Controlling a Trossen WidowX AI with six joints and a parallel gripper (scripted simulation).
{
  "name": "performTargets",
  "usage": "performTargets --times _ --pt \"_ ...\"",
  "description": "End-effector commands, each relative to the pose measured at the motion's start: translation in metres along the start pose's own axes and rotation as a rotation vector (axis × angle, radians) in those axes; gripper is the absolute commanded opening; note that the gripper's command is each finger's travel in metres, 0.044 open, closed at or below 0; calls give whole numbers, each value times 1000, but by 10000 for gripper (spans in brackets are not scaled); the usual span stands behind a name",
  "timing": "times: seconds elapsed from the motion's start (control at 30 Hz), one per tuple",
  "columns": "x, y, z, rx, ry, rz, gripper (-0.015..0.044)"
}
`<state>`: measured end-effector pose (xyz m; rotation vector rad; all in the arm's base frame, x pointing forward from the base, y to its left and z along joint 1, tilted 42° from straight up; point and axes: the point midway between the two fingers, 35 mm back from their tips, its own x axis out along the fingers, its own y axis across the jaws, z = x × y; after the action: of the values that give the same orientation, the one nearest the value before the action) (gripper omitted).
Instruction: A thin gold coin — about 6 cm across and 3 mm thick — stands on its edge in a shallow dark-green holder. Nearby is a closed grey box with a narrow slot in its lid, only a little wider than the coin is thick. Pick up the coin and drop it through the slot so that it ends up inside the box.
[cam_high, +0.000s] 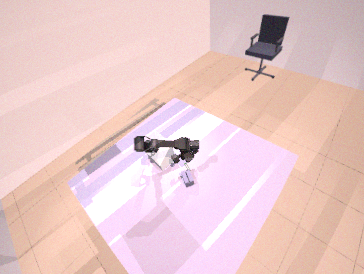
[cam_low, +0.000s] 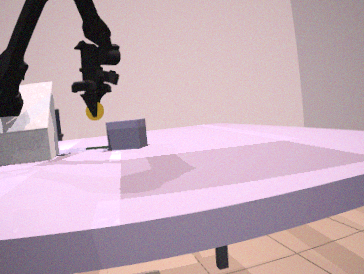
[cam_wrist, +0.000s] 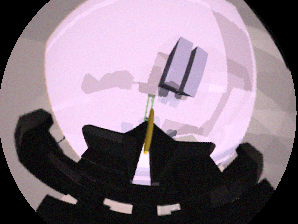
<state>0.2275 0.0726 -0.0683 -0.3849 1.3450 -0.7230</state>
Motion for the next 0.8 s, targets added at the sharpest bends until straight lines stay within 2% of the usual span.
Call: performTargets --times 0.0,0.3,0.77 --pt "-10 0 0 8 0 6 0" --pt "-12 5 6 150 0 6 0" --pt "-14 -2 28 153 1 12 0"
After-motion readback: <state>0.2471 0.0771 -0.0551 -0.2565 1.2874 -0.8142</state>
